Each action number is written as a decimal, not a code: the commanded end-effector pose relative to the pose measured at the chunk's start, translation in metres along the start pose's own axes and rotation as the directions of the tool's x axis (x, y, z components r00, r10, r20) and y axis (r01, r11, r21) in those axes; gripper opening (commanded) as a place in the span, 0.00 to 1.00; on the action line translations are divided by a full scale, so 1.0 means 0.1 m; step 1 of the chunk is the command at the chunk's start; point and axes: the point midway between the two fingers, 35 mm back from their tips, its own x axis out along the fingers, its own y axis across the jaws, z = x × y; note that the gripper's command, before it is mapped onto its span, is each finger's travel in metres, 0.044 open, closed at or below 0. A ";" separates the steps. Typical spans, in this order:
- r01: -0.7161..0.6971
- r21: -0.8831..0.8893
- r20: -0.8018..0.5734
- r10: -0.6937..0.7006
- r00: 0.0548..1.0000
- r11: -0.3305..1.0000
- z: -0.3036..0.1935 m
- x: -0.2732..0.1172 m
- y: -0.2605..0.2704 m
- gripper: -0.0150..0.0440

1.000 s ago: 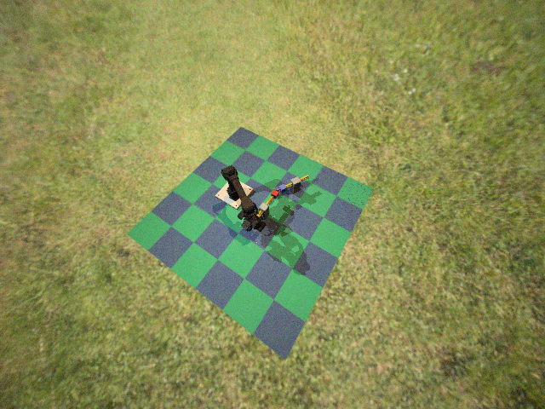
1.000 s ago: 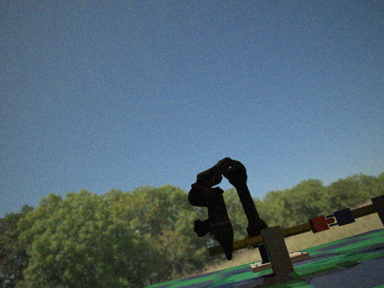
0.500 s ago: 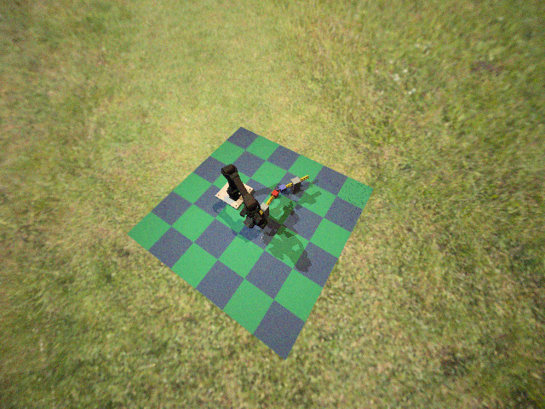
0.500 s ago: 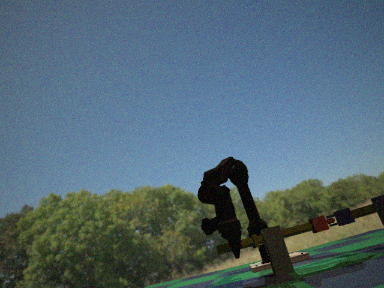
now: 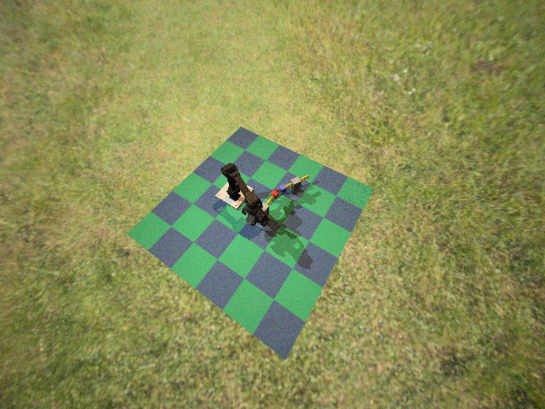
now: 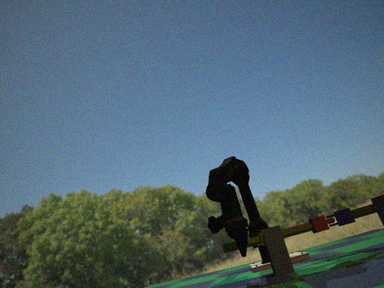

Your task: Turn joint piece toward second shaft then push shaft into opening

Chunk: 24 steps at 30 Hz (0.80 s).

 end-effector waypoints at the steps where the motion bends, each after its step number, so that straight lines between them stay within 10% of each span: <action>1: 0.001 -0.001 -0.002 -0.001 1.000 1.000 0.00 0.00 0.00 0.25; 16: 0.001 -0.001 -0.002 -0.001 1.000 1.000 0.00 0.00 0.00 0.37; 24: 0.001 -0.001 -0.002 -0.001 1.000 1.000 0.00 0.00 0.00 0.72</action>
